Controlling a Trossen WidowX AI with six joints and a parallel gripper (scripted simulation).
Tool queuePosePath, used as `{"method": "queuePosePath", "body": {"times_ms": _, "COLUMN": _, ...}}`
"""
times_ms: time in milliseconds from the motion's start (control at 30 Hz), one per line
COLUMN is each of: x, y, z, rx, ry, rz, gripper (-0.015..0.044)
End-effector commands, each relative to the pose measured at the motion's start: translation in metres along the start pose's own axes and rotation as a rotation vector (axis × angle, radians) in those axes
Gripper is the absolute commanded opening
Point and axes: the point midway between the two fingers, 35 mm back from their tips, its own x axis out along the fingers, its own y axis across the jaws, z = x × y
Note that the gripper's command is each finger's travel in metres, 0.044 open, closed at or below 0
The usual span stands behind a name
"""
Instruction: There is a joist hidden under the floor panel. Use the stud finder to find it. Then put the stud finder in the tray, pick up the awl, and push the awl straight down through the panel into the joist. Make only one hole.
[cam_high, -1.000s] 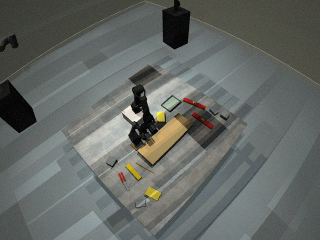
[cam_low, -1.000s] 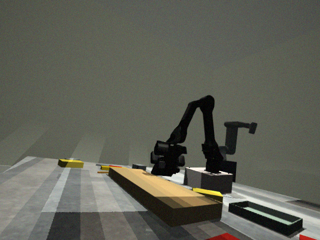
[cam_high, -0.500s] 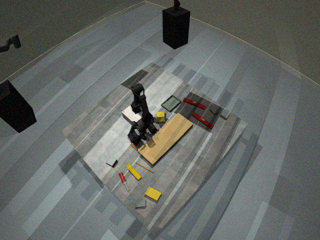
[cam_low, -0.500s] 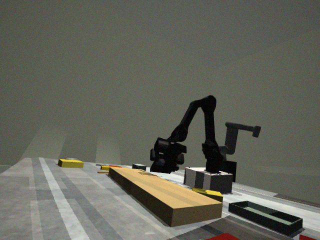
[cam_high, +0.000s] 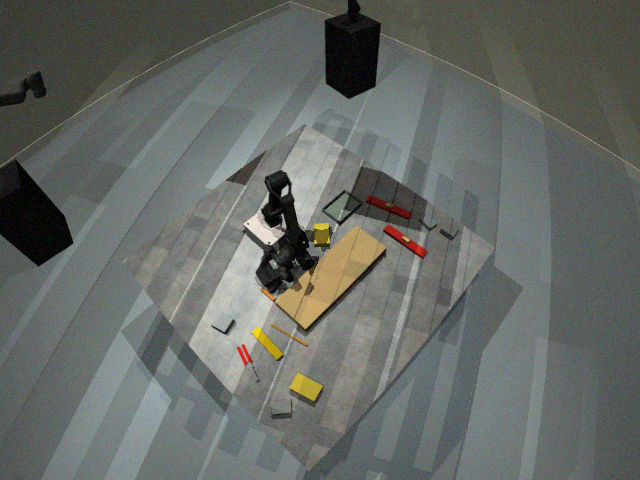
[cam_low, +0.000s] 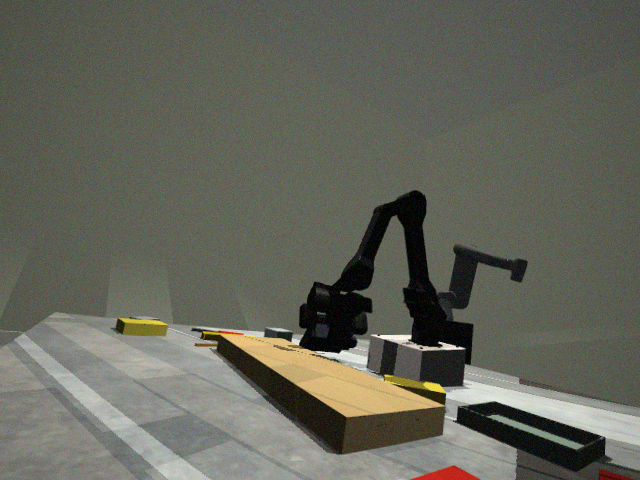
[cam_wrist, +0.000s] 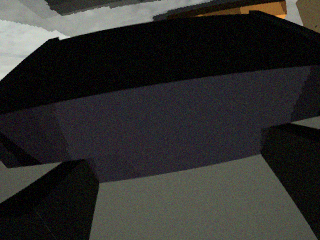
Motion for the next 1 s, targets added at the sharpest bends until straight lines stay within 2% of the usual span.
{"method": "queuePosePath", "body": {"times_ms": 0, "x": 0.002, "y": 0.001, "z": 0.004, "rx": 0.002, "ry": 0.002, "rz": 0.002, "gripper": 0.0}}
{"method": "queuePosePath", "body": {"times_ms": 367, "x": 0.006, "y": 0.002, "z": 0.013, "rx": 0.004, "ry": -0.003, "rz": 0.003, "gripper": 0.0}}
{"method": "queuePosePath", "body": {"times_ms": 833, "x": 0.006, "y": 0.001, "z": 0.019, "rx": 0.0, "ry": -0.007, "rz": 0.001, "gripper": 0.0368}}
{"method": "queuePosePath", "body": {"times_ms": 967, "x": 0.004, "y": 0.001, "z": 0.021, "rx": 0.0, "ry": -0.007, "rz": 0.001, "gripper": 0.038}}
